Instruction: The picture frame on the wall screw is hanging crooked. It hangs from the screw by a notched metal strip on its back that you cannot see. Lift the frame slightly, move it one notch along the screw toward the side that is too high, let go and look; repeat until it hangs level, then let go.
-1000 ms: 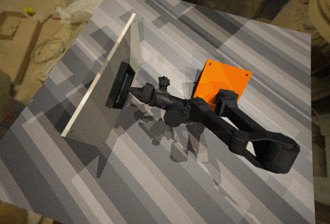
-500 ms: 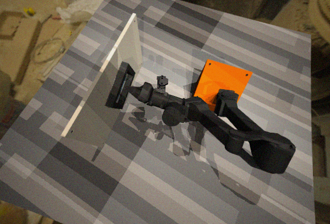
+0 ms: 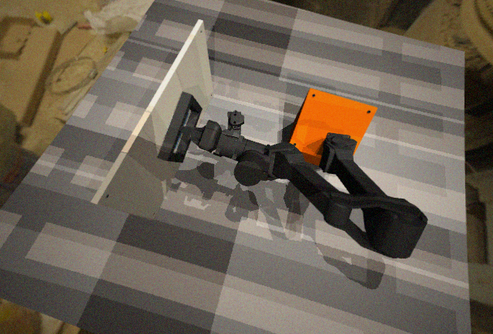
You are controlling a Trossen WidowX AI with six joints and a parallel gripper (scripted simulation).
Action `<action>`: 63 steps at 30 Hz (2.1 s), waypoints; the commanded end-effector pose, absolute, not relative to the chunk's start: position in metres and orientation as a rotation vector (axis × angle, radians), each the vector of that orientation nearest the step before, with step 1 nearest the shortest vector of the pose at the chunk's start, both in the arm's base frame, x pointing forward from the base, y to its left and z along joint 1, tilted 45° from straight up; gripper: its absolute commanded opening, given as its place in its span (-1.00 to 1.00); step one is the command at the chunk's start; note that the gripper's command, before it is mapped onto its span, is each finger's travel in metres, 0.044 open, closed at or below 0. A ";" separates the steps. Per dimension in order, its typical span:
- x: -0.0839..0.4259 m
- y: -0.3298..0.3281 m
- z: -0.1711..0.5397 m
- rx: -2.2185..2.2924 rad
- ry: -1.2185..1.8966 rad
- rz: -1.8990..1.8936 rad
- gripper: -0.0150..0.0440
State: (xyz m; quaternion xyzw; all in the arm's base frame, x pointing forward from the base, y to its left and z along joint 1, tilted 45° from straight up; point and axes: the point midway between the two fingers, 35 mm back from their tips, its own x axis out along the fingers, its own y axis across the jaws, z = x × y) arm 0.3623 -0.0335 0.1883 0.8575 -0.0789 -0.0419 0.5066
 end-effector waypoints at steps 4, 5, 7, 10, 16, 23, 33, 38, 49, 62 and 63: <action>0.375 -0.036 0.189 2.071 -0.192 -0.099 0.39; 0.377 -0.037 0.189 2.071 -0.192 -0.099 0.39; 0.380 -0.037 0.188 2.071 -0.192 -0.099 0.39; 0.384 -0.038 0.188 2.071 -0.192 -0.099 0.39; 0.386 -0.038 0.188 2.070 -0.192 -0.099 0.39; 0.386 -0.038 0.188 2.070 -0.192 -0.099 0.39; 0.386 -0.038 0.188 2.070 -0.192 -0.099 -0.23; 0.386 -0.038 0.188 2.070 -0.192 -0.099 -0.35; 0.385 -0.038 0.188 2.070 -0.192 -0.099 -0.49; 0.385 -0.040 0.191 2.070 -0.192 -0.099 -0.49; 0.385 -0.040 0.192 2.070 -0.192 -0.099 -0.49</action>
